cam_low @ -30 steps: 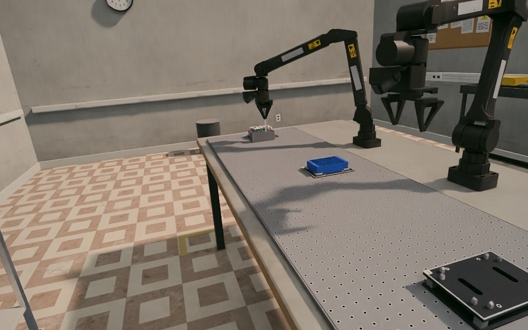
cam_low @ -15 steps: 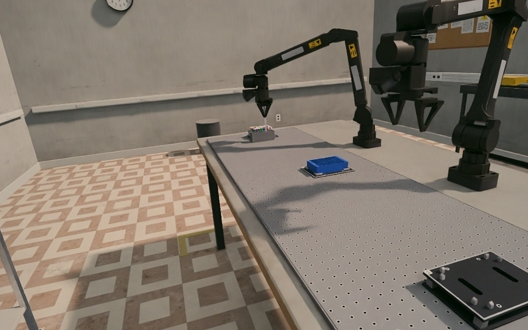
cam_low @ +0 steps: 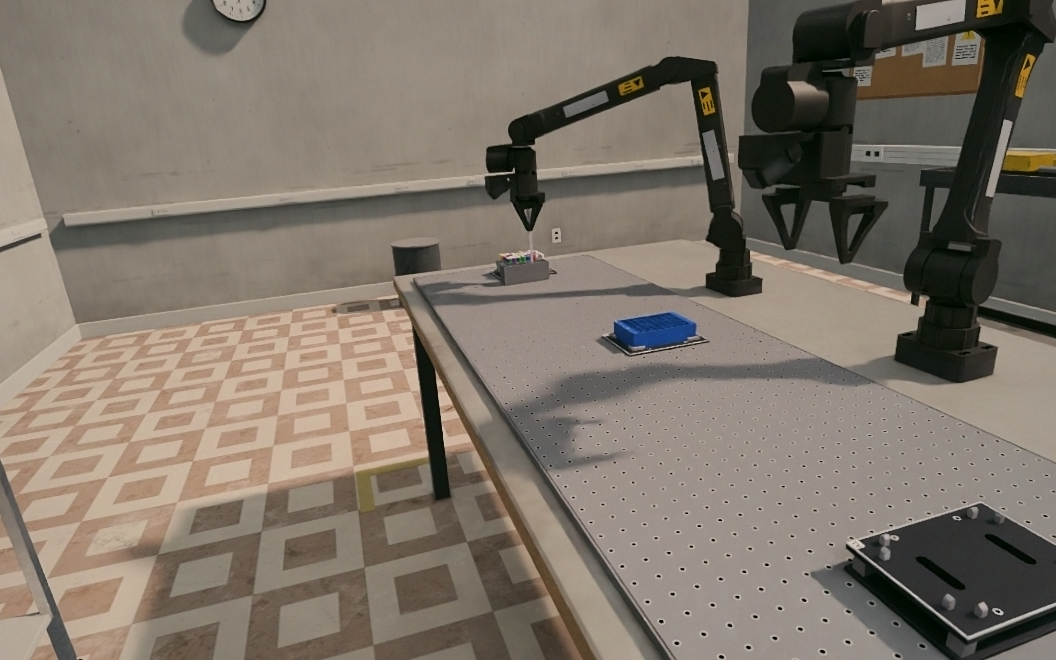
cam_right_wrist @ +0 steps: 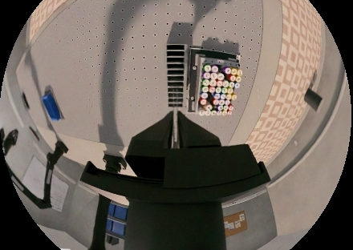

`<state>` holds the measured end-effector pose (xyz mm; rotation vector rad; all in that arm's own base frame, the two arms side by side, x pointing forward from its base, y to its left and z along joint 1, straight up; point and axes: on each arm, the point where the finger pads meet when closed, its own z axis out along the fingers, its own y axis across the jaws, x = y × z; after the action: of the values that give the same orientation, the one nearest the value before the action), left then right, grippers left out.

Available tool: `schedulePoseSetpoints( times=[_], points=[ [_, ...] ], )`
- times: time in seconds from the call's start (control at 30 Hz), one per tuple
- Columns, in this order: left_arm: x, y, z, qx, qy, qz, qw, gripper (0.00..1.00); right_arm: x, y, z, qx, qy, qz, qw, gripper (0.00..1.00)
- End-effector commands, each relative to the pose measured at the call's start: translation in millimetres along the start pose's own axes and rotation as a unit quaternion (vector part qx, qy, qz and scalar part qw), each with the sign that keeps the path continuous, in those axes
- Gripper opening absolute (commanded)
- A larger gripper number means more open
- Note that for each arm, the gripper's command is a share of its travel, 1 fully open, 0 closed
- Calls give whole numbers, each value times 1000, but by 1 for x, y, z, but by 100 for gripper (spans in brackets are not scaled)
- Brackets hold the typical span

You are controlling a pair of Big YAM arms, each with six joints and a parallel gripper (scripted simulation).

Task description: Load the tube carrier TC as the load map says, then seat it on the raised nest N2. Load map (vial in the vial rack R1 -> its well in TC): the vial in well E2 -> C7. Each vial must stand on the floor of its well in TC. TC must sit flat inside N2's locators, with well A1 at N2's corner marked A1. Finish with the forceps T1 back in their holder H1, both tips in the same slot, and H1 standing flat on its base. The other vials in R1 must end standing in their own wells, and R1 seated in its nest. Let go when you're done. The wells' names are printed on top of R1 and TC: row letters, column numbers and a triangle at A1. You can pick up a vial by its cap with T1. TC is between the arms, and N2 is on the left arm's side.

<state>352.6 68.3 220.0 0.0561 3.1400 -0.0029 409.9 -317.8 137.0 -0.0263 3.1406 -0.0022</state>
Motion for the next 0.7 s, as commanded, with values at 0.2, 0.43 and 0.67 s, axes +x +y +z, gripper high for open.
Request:
schedulePoseSetpoints(
  times=[0.2, 0.43, 0.67],
  points=[
    [-8, 3, -14, -5, -17, -3, 1000, 100, -11, -13, -38, 21, -27, -1, 999, 7],
    [-8, 3, -14, -5, -17, -3, 1000, 100, -11, -13, -42, 21, -26, -1, 999, 7],
    [-8, 3, -14, -5, -17, -3, 1000, 100, -11, -13, -43, 19, -24, -1, 1000, 7]
  ],
)
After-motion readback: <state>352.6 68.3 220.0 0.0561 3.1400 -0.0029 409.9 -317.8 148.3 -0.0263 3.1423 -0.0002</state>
